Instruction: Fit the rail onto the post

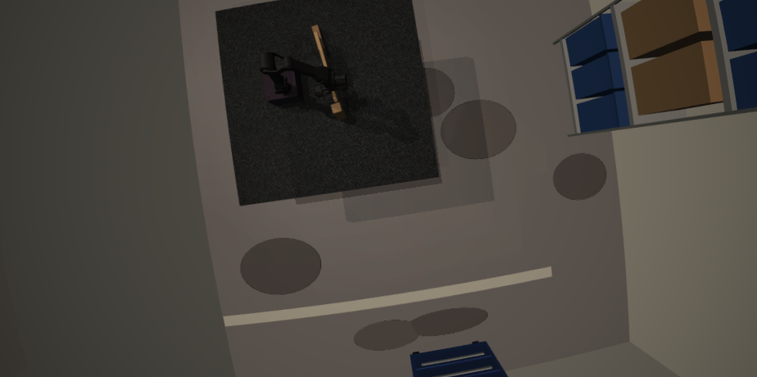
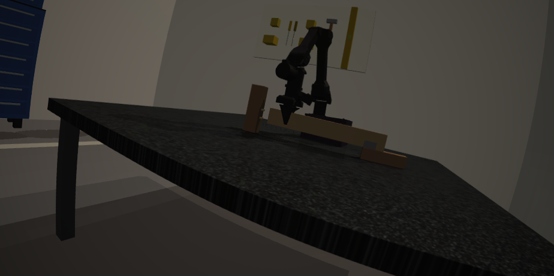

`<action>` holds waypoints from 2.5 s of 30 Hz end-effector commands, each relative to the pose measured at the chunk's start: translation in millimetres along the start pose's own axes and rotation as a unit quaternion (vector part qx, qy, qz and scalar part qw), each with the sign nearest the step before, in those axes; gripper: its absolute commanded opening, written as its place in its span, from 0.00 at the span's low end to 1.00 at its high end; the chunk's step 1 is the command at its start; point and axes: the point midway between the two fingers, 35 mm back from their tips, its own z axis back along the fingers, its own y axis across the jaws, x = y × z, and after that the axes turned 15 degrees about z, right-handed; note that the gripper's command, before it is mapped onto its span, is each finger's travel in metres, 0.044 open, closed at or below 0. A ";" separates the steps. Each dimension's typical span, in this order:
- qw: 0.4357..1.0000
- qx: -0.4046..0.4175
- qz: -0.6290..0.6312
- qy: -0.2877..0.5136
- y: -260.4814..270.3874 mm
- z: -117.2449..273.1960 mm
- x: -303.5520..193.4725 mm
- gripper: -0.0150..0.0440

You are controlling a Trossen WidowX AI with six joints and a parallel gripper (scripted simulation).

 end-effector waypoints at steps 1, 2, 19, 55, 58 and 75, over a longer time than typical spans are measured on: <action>1.000 -0.001 -0.001 0.000 0.2 -1.2 0.0 0.25; 1.000 -0.001 -0.001 0.000 0.2 -1.5 0.0 0.25; 1.000 -0.001 -0.001 0.000 0.4 1.2 0.1 0.25; 1.000 -0.001 -0.001 0.000 1.6 -0.7 -9.3 0.25; 1.000 -0.001 -0.001 0.000 1.6 -0.4 -10.3 0.25; 1.000 -0.001 -0.001 0.001 1.9 1.7 -15.4 0.25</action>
